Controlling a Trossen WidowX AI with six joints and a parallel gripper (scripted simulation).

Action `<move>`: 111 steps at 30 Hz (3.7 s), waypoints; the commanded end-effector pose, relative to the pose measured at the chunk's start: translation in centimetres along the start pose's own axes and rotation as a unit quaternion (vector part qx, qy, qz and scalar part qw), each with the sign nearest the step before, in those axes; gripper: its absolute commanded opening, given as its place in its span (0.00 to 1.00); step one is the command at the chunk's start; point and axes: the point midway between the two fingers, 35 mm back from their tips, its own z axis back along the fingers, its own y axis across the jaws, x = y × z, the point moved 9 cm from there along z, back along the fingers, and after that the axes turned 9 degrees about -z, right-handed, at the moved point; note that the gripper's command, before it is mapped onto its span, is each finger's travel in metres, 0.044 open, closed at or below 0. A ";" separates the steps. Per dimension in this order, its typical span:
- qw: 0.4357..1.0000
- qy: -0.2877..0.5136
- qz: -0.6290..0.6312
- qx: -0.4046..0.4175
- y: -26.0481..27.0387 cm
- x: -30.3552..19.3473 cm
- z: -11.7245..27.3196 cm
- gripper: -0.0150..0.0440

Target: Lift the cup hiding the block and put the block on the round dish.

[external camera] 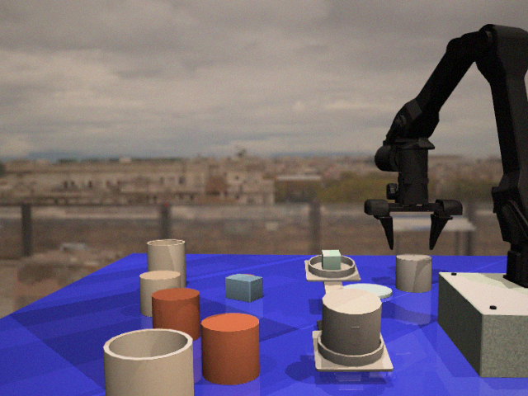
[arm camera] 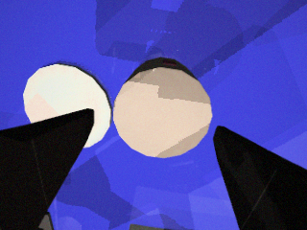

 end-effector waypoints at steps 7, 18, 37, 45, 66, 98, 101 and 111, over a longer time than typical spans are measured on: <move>0.999 -0.005 0.032 0.026 5.7 -3.2 1.5 0.69; 0.999 0.012 0.036 0.022 12.9 -12.1 4.1 0.69; 1.000 0.013 0.016 0.002 15.3 -17.8 4.0 0.69; 1.000 0.013 0.016 0.002 15.3 -17.8 2.7 0.69; 1.000 0.013 0.016 0.002 15.3 -17.9 0.4 0.51; 1.000 0.013 0.016 0.002 15.1 -16.5 9.1 0.25; 1.000 0.012 0.016 0.002 14.9 -15.2 8.1 0.25; 1.000 0.010 0.016 0.002 13.4 -11.0 4.8 0.25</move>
